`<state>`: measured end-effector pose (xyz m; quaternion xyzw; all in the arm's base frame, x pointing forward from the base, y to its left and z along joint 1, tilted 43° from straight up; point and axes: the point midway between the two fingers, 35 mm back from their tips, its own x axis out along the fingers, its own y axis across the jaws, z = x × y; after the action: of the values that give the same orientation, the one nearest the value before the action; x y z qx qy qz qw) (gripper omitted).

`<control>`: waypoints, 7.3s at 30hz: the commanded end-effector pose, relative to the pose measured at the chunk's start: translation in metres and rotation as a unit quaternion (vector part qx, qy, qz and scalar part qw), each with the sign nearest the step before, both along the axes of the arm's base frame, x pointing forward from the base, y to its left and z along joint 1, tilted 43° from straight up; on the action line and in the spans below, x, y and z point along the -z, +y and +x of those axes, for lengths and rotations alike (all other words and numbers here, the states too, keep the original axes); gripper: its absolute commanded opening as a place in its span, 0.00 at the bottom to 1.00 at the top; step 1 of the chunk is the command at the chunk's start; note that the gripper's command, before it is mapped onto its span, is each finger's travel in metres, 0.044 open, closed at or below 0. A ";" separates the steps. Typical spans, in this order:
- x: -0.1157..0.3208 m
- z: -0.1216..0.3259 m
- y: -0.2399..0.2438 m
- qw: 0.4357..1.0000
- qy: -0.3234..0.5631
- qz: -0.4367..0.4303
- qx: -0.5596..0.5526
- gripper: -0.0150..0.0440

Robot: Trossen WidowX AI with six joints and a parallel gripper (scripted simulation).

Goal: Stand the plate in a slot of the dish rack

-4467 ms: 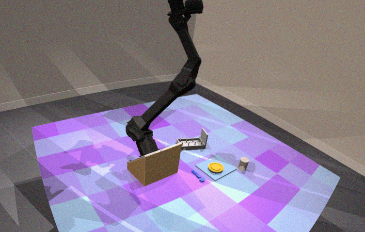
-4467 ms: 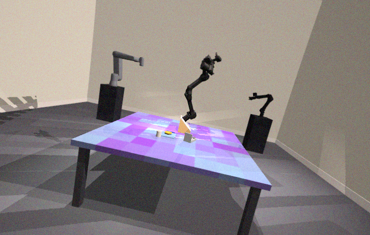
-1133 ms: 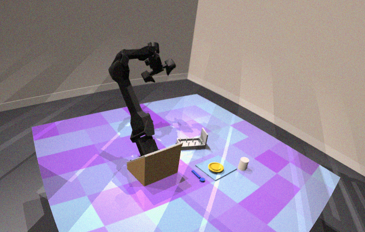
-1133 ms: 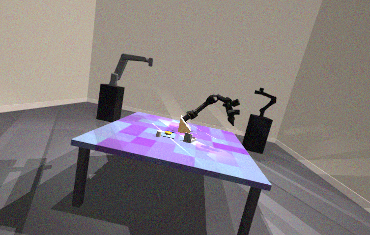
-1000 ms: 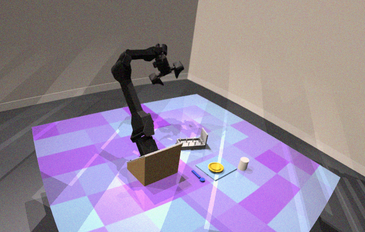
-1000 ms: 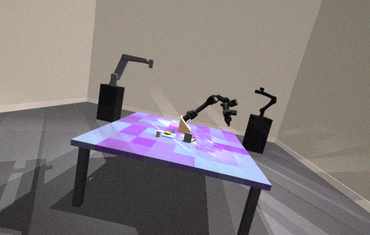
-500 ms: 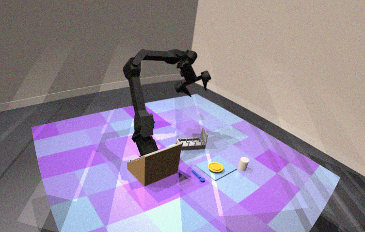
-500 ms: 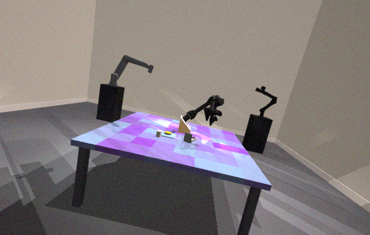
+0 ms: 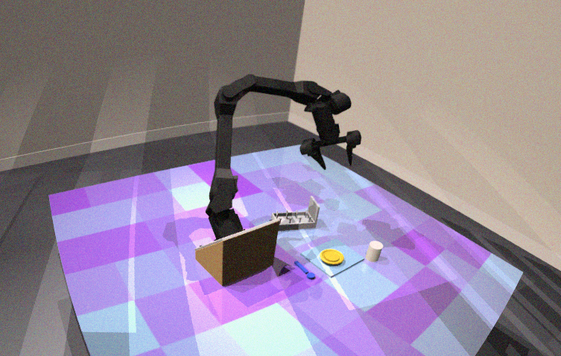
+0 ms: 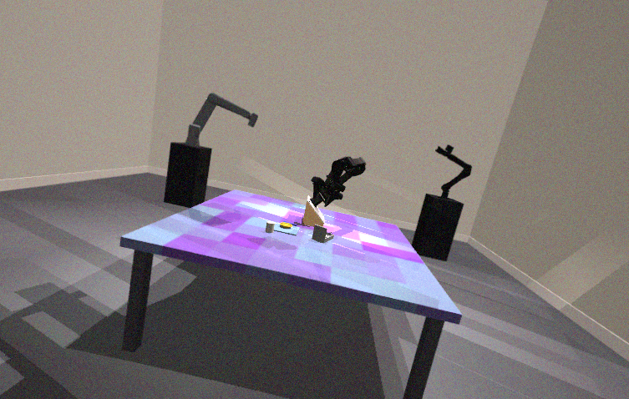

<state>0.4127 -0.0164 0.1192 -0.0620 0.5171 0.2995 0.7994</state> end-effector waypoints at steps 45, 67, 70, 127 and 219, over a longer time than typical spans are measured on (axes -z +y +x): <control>0.222 -0.125 -0.034 0.938 0.279 0.165 0.126 0.93; 0.249 -0.128 -0.009 0.938 0.279 0.165 0.125 0.93; 0.252 -0.129 -0.006 0.938 0.279 0.166 0.125 0.93; 0.145 -0.107 -0.115 0.939 0.277 0.162 0.126 0.25; 0.032 -0.179 0.083 0.468 0.392 0.052 0.791 0.25</control>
<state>0.2336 0.0653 0.0960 0.5568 0.5962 -0.4391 0.3765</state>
